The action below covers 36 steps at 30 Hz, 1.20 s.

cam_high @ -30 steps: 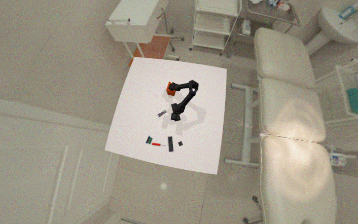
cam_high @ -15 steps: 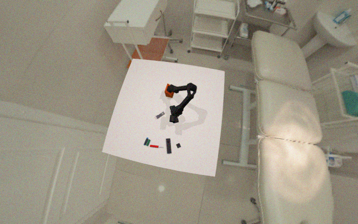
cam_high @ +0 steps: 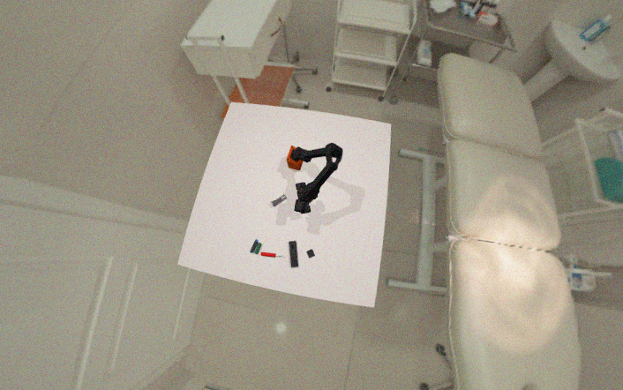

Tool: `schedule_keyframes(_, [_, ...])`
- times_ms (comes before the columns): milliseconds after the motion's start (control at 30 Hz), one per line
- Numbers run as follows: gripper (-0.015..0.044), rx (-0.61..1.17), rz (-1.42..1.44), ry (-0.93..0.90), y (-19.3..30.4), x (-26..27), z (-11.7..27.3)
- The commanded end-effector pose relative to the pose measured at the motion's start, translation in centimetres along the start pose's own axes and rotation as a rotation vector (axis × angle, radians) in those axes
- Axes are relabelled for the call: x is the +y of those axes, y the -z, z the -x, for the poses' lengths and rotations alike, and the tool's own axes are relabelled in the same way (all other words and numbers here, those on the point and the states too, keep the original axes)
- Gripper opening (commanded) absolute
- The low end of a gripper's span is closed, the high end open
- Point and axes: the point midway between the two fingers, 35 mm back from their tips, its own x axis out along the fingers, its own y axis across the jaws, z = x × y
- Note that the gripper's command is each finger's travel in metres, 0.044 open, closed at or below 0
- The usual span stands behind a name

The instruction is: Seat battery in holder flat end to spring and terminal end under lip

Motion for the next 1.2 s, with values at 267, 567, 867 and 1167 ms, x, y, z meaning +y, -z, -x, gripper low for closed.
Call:
schedule_keyframes(267, [0.0079, 0.000, -0.019, 0.016, 0.5, -0.2, 3.6])
schedule_keyframes(567, [0.0079, 0.013, -0.572, 0.015, 3.9, 0.0, 4.2])
schedule_keyframes(867, [0.0079, 0.016, -1.121, 0.020, 7.1, 0.4, 4.8])
schedule_keyframes(1167, [0.0079, 0.014, -1.670, 0.024, 10.2, 1.2, 5.3])
